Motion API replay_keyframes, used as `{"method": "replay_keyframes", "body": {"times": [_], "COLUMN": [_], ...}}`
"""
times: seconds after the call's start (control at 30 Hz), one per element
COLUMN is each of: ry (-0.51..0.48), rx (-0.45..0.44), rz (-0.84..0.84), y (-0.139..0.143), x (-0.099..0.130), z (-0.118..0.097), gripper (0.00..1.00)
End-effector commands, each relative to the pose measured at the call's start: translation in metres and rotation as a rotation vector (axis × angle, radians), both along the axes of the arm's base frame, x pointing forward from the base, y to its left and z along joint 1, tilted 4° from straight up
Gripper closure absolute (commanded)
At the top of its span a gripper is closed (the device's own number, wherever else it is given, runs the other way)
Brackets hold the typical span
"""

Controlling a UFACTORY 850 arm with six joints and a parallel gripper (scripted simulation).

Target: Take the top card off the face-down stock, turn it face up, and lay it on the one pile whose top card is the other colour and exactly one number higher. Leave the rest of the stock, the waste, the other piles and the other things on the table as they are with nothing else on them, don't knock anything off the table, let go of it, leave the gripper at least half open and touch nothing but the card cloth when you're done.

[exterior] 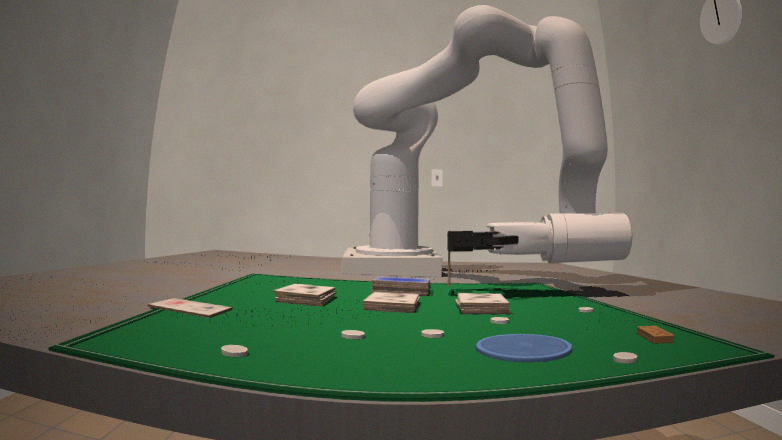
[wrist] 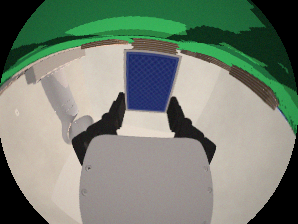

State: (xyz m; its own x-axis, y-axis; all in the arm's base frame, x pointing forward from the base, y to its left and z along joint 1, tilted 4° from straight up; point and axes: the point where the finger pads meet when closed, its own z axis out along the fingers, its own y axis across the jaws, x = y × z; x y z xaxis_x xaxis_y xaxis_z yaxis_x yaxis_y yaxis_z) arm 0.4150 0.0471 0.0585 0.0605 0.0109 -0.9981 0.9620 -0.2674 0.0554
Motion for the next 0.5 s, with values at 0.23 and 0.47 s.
{"method": "replay_keyframes", "body": {"times": [0.23,0.47], "ry": [-0.001,-0.001], "rx": [0.000,0.000], "rz": [0.000,0.000], "y": [-0.0021,-0.0026], "x": [0.0003,0.0003], "z": [-0.0113,-0.0137], "gripper": [0.28,0.28]}}
